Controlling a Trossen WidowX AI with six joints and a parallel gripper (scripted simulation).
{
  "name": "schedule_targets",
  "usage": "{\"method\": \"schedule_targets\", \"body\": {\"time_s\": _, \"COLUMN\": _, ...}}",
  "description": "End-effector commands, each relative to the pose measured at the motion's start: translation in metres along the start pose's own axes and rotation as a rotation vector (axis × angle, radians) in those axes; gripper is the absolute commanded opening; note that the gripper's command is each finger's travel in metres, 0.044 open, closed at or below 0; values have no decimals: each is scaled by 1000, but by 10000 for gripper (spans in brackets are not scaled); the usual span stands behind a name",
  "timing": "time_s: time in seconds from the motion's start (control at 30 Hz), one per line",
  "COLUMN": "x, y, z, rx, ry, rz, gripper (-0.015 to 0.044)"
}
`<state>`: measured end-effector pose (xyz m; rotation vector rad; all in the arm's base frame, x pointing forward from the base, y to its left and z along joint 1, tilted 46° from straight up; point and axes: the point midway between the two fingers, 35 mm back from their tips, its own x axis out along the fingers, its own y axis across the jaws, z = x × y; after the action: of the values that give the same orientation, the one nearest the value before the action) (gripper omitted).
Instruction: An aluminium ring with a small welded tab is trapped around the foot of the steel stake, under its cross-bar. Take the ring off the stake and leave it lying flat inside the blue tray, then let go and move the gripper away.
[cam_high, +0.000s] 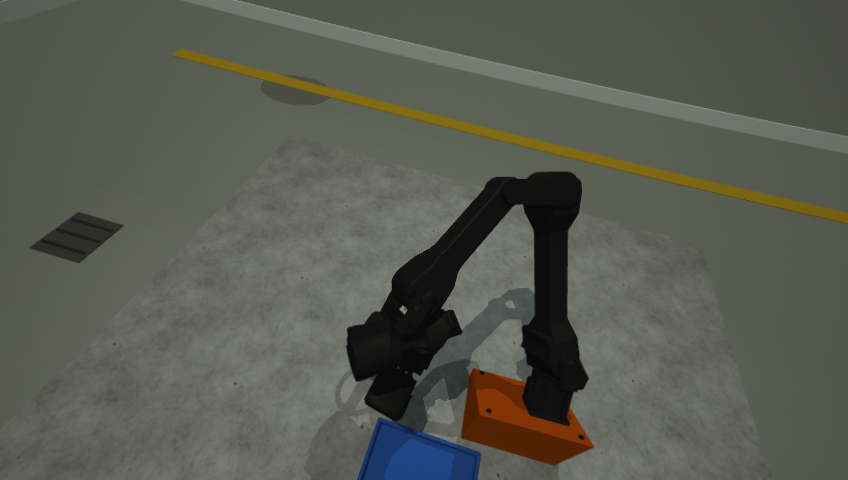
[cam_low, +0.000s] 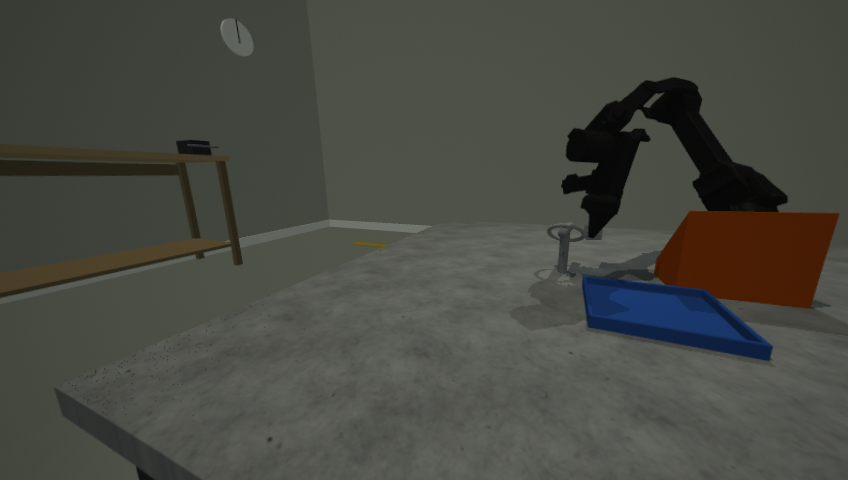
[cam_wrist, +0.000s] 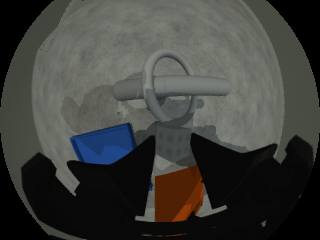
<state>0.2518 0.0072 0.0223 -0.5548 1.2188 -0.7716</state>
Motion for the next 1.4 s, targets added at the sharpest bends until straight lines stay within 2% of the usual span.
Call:
{"method": "schedule_targets", "body": {"time_s": 0.0, "x": 0, "y": -4, "z": 0, "rx": 3, "ry": -1, "rz": 33, "gripper": 0}}
{"method": "schedule_targets", "body": {"time_s": 0.6, "x": 5, "y": -25, "z": -1, "rx": 27, "ry": -16, "rz": 155, "gripper": 0}}
{"method": "schedule_targets", "body": {"time_s": 1.37, "x": -2, "y": -42, "z": 0, "rx": 27, "ry": -16, "rz": 159, "gripper": 0}}
